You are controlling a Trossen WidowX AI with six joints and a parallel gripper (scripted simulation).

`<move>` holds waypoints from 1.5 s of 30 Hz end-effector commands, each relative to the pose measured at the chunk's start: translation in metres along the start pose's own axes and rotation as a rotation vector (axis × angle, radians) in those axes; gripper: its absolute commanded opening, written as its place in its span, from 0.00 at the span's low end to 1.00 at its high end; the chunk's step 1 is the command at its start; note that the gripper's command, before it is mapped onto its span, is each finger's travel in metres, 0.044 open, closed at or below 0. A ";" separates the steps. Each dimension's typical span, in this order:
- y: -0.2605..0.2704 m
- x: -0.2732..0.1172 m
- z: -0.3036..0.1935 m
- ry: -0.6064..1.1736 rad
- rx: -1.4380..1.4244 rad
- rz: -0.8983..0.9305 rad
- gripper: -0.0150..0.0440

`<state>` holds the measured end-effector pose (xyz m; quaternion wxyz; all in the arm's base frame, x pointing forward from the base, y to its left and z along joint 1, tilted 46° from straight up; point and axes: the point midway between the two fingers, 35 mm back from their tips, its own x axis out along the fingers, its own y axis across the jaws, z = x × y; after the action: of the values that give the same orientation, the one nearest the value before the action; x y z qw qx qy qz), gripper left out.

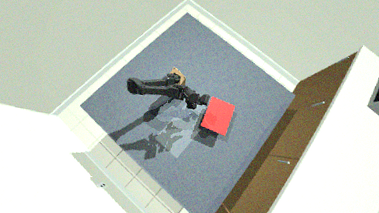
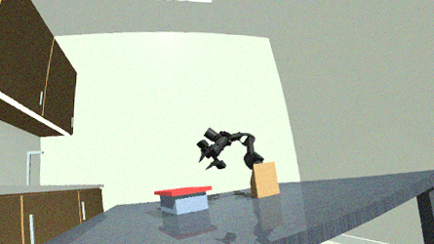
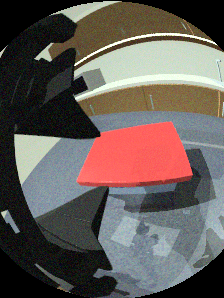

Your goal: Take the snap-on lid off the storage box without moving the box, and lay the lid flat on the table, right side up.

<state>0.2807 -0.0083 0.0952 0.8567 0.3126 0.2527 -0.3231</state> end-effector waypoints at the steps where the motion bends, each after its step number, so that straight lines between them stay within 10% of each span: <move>1: -0.005 0.007 0.002 -0.009 0.012 -0.004 0.65; 45: -0.046 0.093 0.005 -0.015 0.010 -0.002 0.65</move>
<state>0.3051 -0.0736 0.0246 0.8550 0.3145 0.2466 -0.3306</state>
